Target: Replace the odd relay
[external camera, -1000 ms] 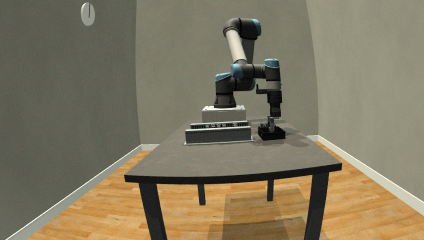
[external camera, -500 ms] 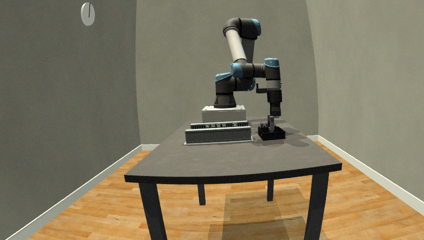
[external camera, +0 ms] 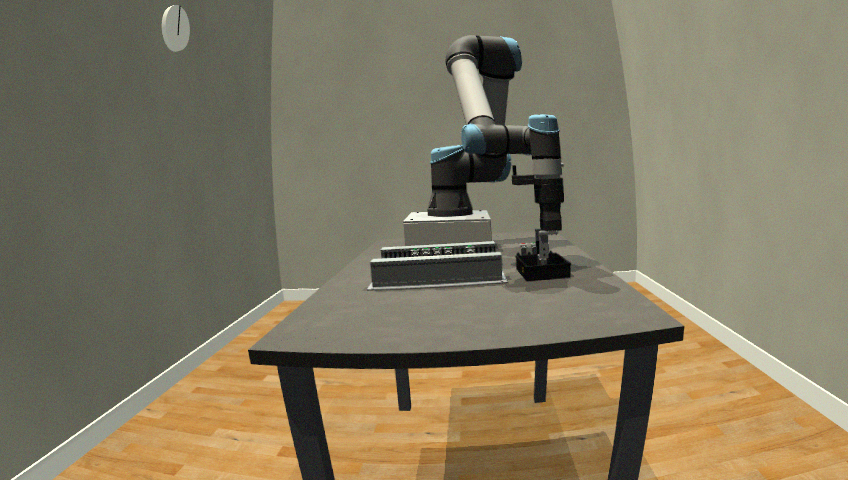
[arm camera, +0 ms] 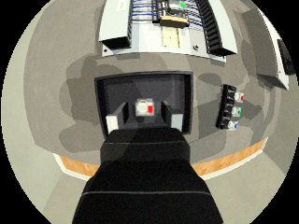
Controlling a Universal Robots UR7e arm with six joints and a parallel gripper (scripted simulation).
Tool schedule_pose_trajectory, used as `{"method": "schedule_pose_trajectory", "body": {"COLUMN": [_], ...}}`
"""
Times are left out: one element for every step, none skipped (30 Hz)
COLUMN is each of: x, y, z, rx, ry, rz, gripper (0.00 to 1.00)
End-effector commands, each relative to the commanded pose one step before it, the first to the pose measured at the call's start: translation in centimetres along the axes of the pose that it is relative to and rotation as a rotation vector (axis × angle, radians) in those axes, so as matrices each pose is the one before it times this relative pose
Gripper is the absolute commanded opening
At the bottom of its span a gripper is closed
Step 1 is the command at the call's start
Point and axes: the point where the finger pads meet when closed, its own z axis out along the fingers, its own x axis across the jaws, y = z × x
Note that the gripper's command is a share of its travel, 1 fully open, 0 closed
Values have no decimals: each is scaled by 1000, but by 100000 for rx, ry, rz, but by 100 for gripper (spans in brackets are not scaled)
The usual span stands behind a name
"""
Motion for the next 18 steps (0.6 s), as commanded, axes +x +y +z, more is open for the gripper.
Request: {"method": "schedule_pose_trajectory", "body": {"x": [-44, 0, 0, 0, 0, -2, 1, 1, 1, 1, 0, 0, 0, 0, 0, 0, 0, 0], "y": [12, 0, 0, 0, 0, 1, 0, 0, 0, 0, 0, 0, 0, 0, 0, 0, 0, 0], "z": [-94, 0, 0, 0, 0, -76, -80, -80, -80, -80, 0, 0, 0, 0, 0, 0, 0, 0], "rx": [-39, 0, 0, 0, 0, -1, 0, 0, 0, 0, 0, 0, 0, 0, 0, 0, 0, 0], "ry": [-146, 0, 0, 0, 0, -7, 2, 2, 2, 2, 0, 0, 0, 0, 0, 0, 0, 0], "rz": [-2, 0, 0, 0, 0, 0, 0, 0, 0, 0, 0, 0, 0, 0, 0, 0, 0, 0], "gripper": [100, 100, 100, 100, 100, 100, 100, 100, 100, 100, 100, 100, 100, 100, 100, 100, 100, 100]}}
